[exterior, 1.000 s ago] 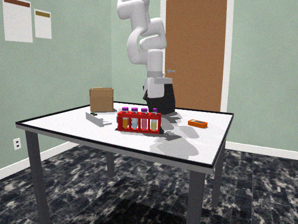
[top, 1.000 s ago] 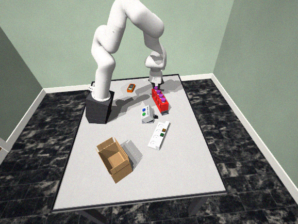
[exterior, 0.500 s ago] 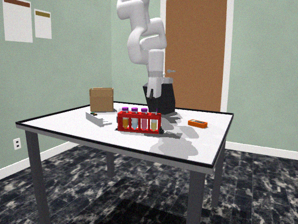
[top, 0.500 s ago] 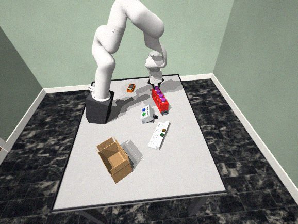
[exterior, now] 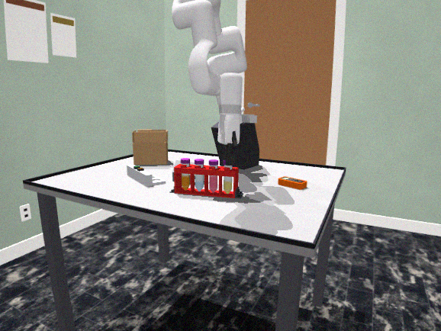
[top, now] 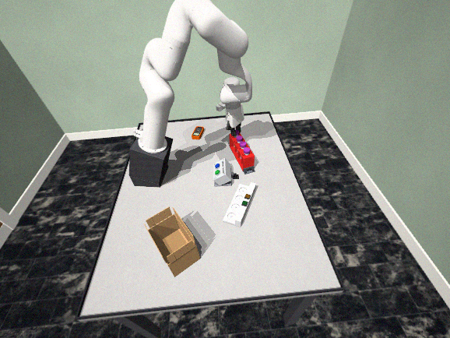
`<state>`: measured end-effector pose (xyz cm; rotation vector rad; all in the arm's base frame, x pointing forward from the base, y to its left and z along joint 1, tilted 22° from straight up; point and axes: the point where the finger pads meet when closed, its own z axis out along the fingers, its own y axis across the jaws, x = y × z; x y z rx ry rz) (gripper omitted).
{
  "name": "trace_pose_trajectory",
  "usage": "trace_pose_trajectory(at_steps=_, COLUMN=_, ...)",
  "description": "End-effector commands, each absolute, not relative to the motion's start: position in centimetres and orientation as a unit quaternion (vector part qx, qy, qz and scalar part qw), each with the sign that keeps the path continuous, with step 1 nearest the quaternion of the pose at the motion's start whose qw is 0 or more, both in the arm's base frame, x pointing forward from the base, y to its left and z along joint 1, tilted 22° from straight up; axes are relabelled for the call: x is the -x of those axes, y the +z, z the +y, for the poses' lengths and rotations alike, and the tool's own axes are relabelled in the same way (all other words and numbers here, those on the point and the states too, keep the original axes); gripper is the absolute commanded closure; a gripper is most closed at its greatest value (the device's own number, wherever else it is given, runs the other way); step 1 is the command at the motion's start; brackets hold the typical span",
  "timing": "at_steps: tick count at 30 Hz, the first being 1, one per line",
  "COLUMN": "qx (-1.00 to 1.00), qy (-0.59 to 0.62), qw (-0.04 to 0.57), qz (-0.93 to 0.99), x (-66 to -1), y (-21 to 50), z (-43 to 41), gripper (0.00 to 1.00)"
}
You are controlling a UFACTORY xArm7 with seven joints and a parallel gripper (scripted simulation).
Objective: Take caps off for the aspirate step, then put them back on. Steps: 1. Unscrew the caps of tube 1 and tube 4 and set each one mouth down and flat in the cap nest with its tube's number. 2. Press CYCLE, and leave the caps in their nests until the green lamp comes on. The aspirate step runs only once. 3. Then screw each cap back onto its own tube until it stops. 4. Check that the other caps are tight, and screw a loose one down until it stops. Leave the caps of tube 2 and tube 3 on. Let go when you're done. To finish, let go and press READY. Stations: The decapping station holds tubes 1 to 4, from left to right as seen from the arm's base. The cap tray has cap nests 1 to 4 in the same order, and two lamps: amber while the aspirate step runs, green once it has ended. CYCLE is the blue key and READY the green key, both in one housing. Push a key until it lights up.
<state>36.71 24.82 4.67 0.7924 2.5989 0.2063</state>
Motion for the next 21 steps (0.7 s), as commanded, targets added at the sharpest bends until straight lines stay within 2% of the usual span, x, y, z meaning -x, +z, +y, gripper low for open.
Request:
trace_pose_trajectory(at_steps=1, qx=-0.168, qy=0.036, qw=0.188, qz=0.967, x=-36.84, y=4.86, z=24.93, gripper=1.00)
trace_pose_trajectory(at_steps=11, qx=-0.168, qy=0.036, qw=0.188, qz=0.967, x=-36.84, y=4.86, z=24.93, gripper=1.00)
trace_pose_trajectory(at_steps=12, qx=-0.168, qy=0.036, qw=0.188, qz=0.967, x=-36.84, y=4.86, z=24.93, gripper=0.54)
trace_pose_trajectory(at_steps=21, qx=-0.168, qy=0.036, qw=0.188, qz=0.967, x=-36.84, y=4.85, z=24.93, gripper=0.54)
